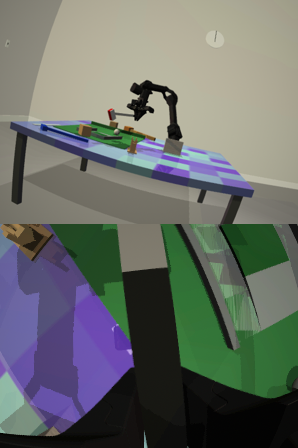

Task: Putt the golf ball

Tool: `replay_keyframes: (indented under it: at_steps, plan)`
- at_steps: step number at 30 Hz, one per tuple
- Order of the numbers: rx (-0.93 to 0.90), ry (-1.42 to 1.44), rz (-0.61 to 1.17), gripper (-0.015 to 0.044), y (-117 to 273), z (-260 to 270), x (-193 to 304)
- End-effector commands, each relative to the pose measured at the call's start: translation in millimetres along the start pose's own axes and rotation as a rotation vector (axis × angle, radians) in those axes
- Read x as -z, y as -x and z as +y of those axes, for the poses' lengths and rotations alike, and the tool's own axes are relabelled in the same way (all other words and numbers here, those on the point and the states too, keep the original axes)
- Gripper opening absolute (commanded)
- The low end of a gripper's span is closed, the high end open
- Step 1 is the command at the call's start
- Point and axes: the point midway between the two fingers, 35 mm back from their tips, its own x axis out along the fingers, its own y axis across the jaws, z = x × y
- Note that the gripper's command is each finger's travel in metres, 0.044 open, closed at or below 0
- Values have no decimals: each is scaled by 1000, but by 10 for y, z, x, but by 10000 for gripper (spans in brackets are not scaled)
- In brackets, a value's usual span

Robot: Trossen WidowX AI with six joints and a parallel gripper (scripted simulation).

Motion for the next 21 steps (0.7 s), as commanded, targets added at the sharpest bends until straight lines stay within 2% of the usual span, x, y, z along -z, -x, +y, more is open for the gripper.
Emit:
replay_keyframes:
  at_steps: [1, 21]
  plan:
    - [22, -137, 4, 0, 77, -120, 218]
    - [91, -731, 3, 0, 310, -422, 1270]
